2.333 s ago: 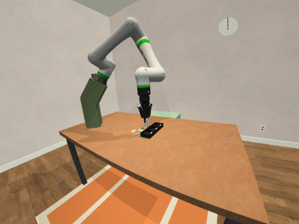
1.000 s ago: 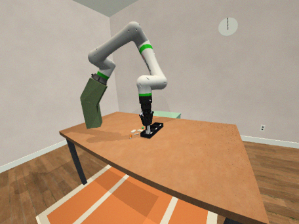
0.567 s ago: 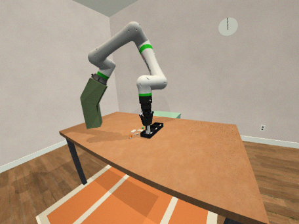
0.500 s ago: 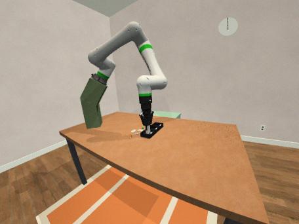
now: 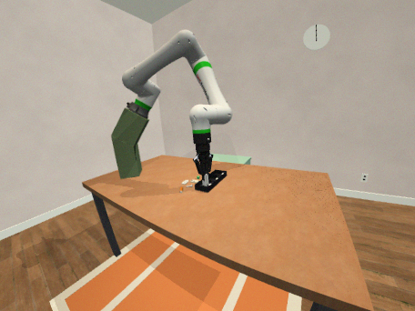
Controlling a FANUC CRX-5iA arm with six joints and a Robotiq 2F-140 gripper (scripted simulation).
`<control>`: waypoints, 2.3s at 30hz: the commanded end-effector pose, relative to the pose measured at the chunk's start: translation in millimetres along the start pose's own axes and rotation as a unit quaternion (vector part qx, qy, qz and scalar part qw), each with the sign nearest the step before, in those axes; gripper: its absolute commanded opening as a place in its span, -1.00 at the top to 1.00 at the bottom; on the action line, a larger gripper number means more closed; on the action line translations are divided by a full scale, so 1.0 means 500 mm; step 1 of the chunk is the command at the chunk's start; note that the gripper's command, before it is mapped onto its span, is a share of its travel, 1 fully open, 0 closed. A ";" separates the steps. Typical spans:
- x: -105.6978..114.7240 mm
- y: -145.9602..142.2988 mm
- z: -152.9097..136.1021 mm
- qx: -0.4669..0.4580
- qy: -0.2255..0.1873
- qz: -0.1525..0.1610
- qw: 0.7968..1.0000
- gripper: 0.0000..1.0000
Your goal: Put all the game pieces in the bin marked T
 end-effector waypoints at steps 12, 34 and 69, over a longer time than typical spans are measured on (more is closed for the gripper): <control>0.031 0.000 0.000 0.000 0.000 0.000 1.000 0.89; 0.089 -0.036 -0.018 0.000 0.000 0.000 1.000 0.89; 0.009 -0.150 -0.075 0.000 0.000 0.000 1.000 0.89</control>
Point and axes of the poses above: the point where the finger pads meet when closed, its own x axis back along the fingers, its own y axis across the jaws, z = x × y, the point moved 1 cm from there along x, back along the fingers, and after that the axes turned 9 degrees about -x, right-handed, at the moved point
